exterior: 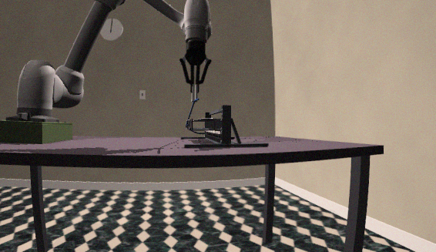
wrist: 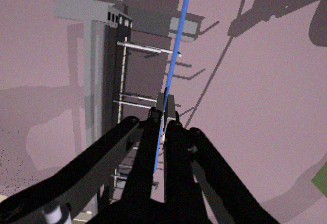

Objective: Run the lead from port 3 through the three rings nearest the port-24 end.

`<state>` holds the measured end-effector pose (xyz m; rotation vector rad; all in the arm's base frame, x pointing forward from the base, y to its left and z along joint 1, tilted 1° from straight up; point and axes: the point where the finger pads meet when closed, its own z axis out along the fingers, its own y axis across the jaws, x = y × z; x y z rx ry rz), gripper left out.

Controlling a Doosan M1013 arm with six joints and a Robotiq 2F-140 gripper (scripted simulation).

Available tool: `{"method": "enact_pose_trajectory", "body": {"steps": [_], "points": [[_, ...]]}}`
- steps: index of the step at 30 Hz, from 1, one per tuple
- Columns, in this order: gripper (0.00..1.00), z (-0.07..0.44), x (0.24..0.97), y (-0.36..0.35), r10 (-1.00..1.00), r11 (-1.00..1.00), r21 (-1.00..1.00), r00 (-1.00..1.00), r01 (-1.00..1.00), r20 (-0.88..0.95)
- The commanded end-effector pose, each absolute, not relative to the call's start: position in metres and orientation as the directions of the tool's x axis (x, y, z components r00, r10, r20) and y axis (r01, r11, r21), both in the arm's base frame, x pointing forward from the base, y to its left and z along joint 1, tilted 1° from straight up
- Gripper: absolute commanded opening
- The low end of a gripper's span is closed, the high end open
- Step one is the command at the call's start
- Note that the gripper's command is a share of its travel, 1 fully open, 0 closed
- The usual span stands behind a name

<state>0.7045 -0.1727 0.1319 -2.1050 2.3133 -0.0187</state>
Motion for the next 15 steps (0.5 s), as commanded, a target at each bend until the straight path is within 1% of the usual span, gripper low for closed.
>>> {"method": "enact_pose_trajectory", "body": {"steps": [1, 15], "points": [[0.0, 0.1339, 0.7064, -0.1777, -0.996, 0.091, -0.022, -0.091, -0.996, 0.003], [0.0, 0.134, 0.7072, -0.1796, -0.996, 0.091, -0.022, -0.091, -0.996, 0.003]]}}
